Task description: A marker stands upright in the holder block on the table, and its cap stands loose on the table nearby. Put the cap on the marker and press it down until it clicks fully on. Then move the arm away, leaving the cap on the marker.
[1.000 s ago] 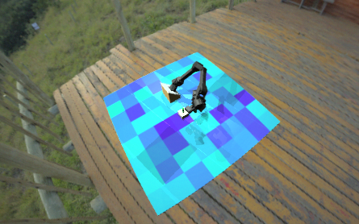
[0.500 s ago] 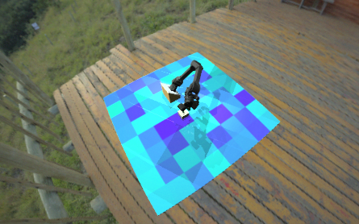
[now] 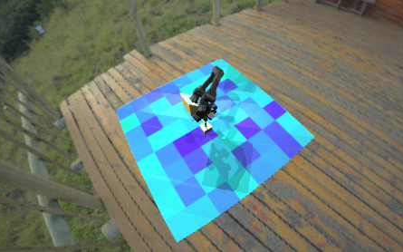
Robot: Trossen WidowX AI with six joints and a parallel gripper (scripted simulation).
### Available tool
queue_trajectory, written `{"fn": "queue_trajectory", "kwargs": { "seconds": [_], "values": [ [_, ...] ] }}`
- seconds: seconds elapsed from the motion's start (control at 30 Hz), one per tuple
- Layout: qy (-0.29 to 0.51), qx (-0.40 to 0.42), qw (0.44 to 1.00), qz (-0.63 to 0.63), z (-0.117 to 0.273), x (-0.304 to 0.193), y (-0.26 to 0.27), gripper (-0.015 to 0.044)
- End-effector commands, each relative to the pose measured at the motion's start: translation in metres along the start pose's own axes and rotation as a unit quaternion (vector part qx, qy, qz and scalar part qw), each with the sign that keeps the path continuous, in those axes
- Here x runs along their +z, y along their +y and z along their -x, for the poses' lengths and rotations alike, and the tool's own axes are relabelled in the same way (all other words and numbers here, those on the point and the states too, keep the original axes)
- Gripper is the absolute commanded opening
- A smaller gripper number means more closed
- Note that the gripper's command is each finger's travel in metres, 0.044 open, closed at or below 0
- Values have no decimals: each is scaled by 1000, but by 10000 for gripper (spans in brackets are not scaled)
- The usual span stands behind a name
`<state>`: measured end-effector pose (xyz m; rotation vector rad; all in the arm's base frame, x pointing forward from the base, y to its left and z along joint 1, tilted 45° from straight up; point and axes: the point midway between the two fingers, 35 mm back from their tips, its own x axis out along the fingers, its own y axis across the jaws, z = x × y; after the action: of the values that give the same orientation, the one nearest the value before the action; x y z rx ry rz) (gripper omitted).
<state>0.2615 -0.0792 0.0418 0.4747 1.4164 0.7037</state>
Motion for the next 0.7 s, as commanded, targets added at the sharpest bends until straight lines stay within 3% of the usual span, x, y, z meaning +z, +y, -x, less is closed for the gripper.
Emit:
{"fn": "queue_trajectory", "kwargs": {
  "seconds": [0.0, 0.67],
  "values": [
    [3, 2, 1000, 3, 0, -5, -2, 0],
    [3, 1, 1000, 3, -24, -4, -2, 0]
  ]
}}
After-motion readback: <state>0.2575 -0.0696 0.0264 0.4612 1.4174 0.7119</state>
